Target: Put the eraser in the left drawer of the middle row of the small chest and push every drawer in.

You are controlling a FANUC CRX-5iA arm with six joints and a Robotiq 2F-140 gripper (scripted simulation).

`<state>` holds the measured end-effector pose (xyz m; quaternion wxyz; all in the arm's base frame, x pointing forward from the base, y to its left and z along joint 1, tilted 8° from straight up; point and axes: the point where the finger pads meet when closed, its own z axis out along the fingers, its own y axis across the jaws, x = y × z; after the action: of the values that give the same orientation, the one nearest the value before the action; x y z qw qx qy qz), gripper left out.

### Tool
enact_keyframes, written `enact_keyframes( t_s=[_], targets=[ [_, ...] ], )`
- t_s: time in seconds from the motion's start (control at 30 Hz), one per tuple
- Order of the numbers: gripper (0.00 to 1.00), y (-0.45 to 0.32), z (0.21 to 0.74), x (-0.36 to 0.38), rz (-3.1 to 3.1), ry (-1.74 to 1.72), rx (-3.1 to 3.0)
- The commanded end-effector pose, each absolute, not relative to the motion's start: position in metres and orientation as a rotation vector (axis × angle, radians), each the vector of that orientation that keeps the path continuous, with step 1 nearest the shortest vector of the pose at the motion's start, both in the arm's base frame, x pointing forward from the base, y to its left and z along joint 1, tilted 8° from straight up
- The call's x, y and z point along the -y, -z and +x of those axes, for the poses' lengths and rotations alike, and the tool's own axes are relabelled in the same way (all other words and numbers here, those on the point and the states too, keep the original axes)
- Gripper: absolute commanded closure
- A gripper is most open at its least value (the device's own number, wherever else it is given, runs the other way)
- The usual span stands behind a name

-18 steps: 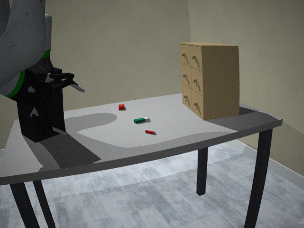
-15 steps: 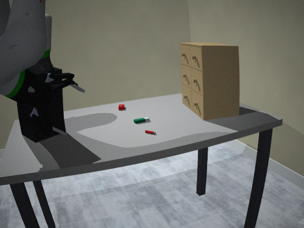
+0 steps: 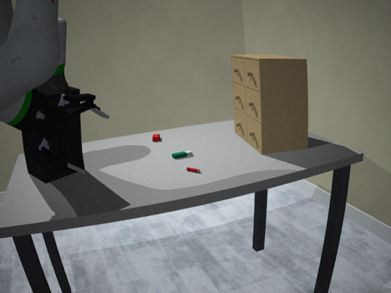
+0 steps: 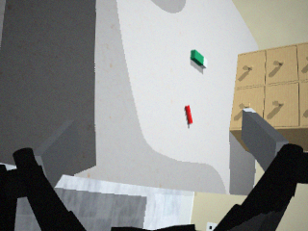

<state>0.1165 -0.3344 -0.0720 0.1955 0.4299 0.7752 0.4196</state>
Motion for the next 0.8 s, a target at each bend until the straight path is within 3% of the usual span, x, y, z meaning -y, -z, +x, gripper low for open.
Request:
enact_keyframes(
  t_s=[0.0, 0.27, 0.77],
  targets=[
    [0.00, 0.072, 0.117, 0.334, 1.203, -1.175, -2.174],
    [0.00, 0.069, 0.132, 0.328, 1.044, -1.153, -2.300],
    [0.00, 0.053, 0.207, 0.293, 0.110, -1.013, -2.720]
  ],
)
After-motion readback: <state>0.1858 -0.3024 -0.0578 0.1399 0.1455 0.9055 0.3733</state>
